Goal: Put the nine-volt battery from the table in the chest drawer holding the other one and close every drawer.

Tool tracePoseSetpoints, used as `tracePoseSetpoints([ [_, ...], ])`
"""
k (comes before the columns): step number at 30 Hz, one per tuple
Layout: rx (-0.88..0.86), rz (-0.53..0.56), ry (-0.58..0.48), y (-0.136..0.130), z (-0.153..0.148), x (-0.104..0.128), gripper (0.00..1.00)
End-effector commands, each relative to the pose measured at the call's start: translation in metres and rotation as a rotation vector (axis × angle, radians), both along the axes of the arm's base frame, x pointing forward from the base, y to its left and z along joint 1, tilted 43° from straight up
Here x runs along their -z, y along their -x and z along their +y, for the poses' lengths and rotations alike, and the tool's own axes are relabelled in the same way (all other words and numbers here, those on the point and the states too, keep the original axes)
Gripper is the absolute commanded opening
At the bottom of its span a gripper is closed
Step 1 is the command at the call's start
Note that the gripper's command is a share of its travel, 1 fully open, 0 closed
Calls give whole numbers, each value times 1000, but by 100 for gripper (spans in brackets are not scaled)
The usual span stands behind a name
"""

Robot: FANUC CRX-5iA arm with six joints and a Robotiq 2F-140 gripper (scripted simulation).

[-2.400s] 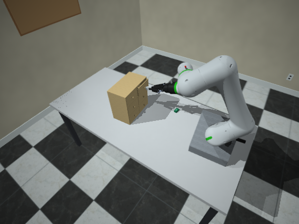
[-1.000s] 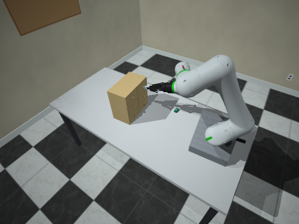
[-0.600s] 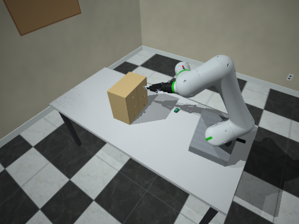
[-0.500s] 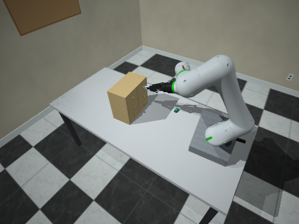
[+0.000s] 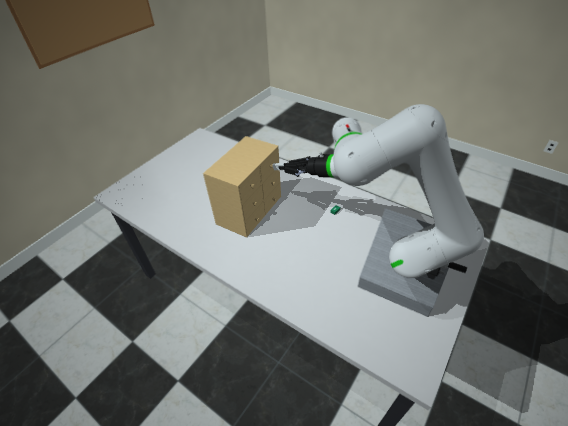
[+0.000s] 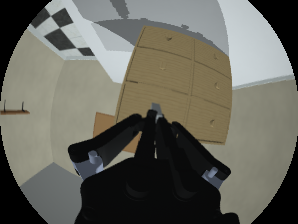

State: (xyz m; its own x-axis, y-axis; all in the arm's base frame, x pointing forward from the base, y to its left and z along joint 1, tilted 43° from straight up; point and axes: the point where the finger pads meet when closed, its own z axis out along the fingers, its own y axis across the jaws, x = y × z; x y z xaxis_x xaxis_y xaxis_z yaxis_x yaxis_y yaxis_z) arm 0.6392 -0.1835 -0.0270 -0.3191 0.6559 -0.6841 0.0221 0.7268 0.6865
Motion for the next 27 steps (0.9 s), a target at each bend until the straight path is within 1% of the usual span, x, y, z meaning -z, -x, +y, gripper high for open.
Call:
tracePoseSetpoints([
  [1,0,0,0,0,0,0,0],
  [13,0,0,0,2,0,0,0],
  [17,0,0,0,15,0,0,0],
  [19,0,0,0,15,0,0,0],
  [24,0,0,0,40,1,0,0],
  [27,0,0,0,48,1,0,0],
])
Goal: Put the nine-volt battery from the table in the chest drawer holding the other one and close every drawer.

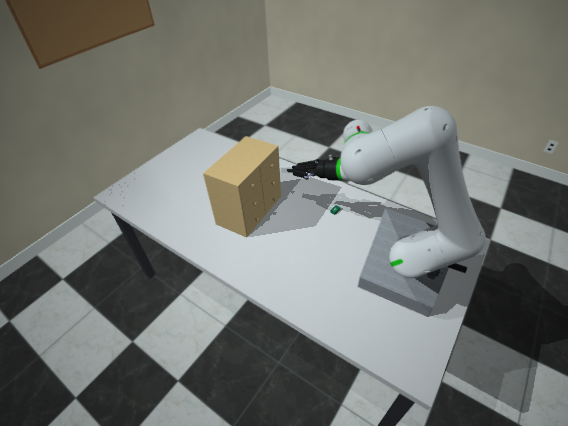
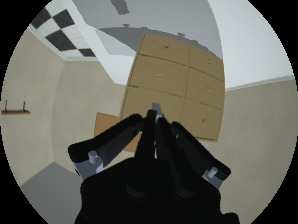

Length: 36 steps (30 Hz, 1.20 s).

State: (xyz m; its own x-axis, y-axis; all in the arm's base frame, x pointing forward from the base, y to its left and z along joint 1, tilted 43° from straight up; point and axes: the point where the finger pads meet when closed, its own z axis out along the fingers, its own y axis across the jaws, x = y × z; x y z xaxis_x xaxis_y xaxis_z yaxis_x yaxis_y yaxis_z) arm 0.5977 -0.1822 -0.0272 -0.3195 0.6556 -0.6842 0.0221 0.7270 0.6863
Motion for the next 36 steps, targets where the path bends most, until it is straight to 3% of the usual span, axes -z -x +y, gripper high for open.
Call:
tracePoseSetpoints([
  [1,0,0,0,8,0,0,0],
  [9,0,0,0,12,-1,-1,0],
  [20,0,0,0,57,-12,-14,0],
  [36,-15,15,-1,61,-13,-16,0],
])
